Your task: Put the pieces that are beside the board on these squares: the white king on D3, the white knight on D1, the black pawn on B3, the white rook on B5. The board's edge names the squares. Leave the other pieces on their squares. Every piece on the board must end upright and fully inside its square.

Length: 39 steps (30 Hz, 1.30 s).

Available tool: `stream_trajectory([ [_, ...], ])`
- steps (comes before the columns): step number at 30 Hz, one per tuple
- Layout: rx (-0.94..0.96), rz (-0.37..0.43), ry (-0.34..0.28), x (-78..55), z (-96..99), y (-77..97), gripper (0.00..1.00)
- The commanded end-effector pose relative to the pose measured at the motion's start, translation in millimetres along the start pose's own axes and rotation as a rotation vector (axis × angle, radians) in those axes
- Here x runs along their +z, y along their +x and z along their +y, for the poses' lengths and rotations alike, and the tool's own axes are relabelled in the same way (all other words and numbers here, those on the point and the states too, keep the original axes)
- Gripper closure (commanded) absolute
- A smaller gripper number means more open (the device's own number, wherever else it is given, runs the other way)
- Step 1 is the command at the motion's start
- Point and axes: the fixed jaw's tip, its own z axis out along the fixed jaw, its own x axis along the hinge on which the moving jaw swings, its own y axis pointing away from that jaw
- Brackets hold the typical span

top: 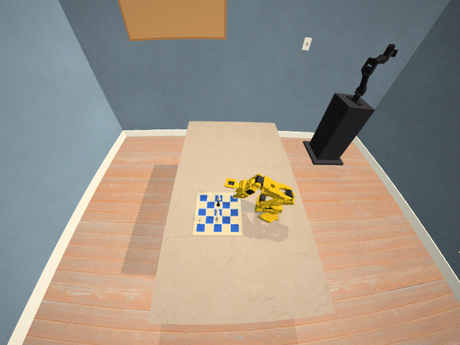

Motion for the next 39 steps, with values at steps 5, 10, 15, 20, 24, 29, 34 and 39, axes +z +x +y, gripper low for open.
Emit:
stream_trajectory([
  [5,-0.003,0.0,-0.01,-2.4,2.6,4.2,1.0],
  [10,-0.004,0.0,-0.01,-2.3,2.8,4.4,1.0],
  [15,-0.017,0.0,-0.018,-0.1,5.0,7.0,1.0],
  [20,-0.02,0.0,-0.019,0.3,5.4,7.6,1.0],
  [24,-0.019,0.0,-0.019,0.4,5.4,7.3,1.0],
  [29,-0.019,0.0,-0.019,0.7,5.4,6.4,1.0],
  [34,-0.019,0.0,-0.019,0.8,5.4,5.8,1.0],
  [39,-0.019,0.0,-0.019,0.9,5.4,5.8,1.0],
])
